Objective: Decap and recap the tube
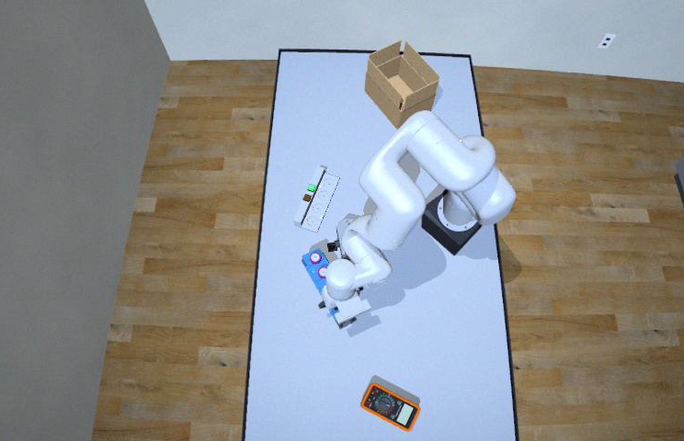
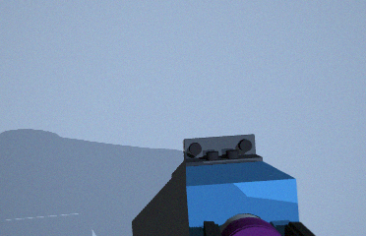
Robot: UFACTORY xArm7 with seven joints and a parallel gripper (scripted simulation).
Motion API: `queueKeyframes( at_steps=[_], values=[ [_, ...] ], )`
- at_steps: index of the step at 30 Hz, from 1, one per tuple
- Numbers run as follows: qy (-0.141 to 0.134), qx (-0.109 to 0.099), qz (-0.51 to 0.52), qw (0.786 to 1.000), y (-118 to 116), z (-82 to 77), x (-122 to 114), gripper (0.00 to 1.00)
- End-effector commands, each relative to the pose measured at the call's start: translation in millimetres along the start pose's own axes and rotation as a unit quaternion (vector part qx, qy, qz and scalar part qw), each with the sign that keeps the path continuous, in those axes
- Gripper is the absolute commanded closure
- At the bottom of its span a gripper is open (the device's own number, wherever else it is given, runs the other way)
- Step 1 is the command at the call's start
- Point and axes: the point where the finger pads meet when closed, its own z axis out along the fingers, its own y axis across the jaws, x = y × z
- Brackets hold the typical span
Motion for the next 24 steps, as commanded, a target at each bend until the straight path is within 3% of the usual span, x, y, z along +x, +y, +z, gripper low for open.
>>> queueKeyframes(
  at_steps=[1, 9, 10, 24],
  values=[
    [-0.004, -0.002, 0.049, 0.999, 1.2, -1.0, 0.1, 1.0],
    [-0.004, -0.002, 0.083, 0.997, 1.2, -1.0, 0.0, 1.0],
    [-0.004, -0.002, 0.083, 0.997, 1.2, -1.0, 0.1, 0.54],
    [-0.004, -0.002, 0.083, 0.997, 1.2, -7.0, 0.2, 0.54]
  ],
)
